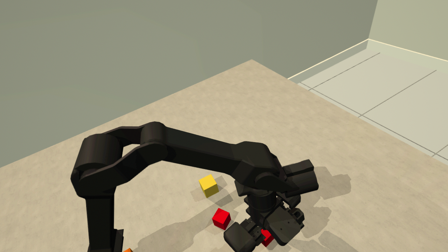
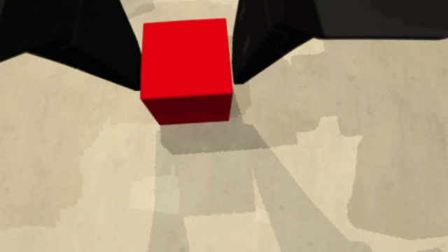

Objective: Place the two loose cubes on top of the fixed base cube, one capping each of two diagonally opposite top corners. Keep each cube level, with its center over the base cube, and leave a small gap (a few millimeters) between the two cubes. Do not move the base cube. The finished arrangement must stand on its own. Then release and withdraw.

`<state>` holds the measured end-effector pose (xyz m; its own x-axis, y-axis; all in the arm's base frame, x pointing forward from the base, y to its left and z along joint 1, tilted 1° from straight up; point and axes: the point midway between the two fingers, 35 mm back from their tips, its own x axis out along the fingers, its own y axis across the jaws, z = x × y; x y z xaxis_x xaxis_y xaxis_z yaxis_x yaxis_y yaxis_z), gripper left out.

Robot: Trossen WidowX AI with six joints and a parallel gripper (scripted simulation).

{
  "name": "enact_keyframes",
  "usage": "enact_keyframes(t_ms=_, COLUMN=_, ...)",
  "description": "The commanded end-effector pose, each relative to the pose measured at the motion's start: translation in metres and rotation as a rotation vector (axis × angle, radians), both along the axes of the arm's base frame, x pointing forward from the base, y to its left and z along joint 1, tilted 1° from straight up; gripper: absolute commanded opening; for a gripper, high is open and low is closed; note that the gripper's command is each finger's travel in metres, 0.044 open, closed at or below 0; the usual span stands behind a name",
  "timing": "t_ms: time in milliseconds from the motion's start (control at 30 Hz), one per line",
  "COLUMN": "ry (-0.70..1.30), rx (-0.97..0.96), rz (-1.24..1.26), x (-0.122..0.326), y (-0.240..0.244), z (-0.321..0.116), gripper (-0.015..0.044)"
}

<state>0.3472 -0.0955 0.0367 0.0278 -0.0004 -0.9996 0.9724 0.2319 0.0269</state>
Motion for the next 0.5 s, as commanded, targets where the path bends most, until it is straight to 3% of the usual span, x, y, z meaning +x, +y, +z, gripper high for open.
enact_keyframes(t_ms=0, ry=-0.001, rx=0.005, rz=-0.003, x=0.000, y=0.001, z=-0.001, gripper=0.0105)
enact_keyframes(t_ms=467, ry=-0.001, rx=0.005, rz=-0.003, x=0.003, y=-0.001, z=0.034, gripper=0.0105)
